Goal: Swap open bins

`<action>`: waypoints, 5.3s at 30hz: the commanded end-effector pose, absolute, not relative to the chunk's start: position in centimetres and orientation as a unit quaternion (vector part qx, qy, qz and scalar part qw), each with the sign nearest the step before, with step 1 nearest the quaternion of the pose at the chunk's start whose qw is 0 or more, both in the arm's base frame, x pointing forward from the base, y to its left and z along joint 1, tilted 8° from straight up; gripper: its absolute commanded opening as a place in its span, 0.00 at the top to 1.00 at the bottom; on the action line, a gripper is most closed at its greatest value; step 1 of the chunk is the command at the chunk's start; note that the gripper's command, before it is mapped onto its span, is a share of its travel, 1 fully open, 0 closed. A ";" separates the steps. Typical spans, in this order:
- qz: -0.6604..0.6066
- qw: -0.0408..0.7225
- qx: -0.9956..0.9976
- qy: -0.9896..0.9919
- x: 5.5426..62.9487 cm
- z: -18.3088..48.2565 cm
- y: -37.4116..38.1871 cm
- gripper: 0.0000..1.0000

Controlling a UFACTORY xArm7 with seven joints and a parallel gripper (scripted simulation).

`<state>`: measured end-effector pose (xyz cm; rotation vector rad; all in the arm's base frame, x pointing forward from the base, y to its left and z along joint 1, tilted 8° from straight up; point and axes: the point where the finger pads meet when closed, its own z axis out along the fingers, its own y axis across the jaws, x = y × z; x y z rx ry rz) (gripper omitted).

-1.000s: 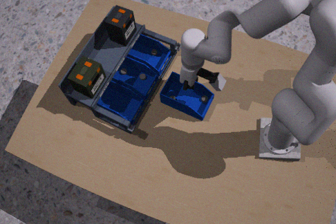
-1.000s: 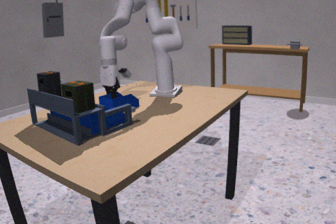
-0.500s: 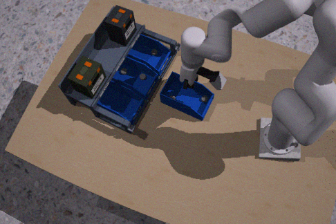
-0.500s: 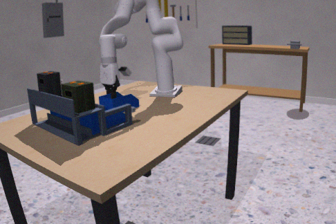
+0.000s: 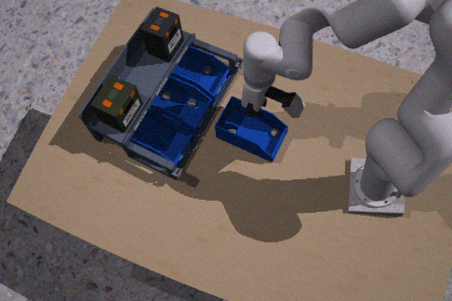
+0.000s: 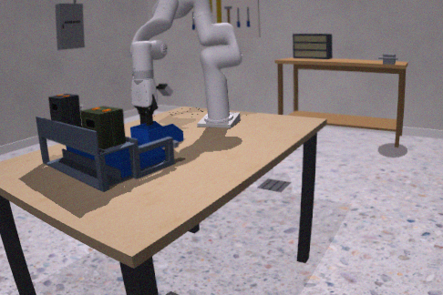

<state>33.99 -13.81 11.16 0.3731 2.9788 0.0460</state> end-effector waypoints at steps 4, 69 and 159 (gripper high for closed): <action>0.015 0.071 0.124 0.990 33.9 12.3 -13.8 0.74; 0.015 0.071 0.124 0.990 33.0 18.6 -13.9 1.00; 0.061 0.039 0.787 0.612 50.4 18.4 0.2 0.05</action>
